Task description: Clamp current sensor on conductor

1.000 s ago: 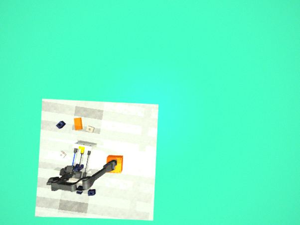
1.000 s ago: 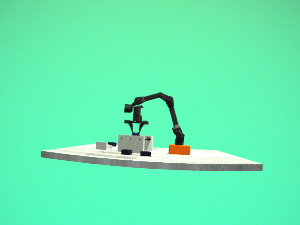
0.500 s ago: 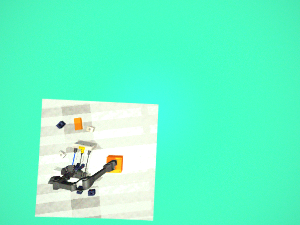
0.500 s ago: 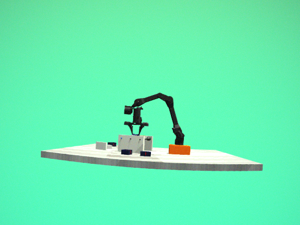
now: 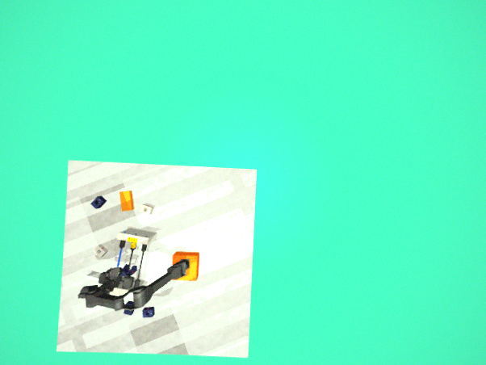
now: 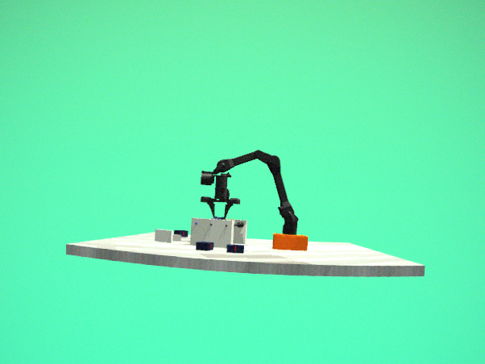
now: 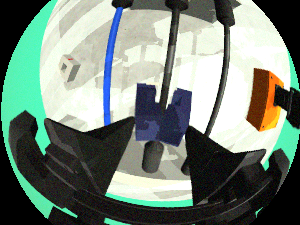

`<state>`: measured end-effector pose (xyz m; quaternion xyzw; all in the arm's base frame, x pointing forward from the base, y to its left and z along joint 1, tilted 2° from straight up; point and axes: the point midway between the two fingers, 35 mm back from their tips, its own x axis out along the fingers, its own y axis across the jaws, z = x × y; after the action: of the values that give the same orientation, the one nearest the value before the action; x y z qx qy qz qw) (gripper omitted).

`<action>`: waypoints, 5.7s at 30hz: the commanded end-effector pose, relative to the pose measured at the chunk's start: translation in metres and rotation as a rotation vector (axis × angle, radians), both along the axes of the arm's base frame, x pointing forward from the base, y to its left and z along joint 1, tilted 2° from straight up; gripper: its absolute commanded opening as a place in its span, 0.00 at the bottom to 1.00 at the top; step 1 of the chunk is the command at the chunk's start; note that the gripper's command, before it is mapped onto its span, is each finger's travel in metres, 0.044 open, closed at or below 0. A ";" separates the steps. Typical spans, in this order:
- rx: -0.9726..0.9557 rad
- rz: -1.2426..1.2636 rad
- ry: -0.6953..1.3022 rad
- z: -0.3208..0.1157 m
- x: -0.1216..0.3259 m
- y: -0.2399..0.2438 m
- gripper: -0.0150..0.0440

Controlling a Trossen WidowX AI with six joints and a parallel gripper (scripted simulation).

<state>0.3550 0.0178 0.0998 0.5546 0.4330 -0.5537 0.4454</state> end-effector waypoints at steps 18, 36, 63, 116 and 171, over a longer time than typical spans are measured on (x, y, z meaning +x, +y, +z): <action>0.000 0.000 0.001 0.001 0.000 0.000 0.25; 0.000 0.000 0.001 0.001 0.000 0.000 0.83; 0.000 -0.003 0.015 -0.046 0.001 -0.002 1.00; 0.000 -0.006 0.008 -0.063 0.001 -0.002 0.25; -0.002 -0.004 0.003 -0.053 0.001 -0.002 0.25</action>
<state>0.3562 0.0157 0.0375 0.5527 0.4337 -0.5582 0.4415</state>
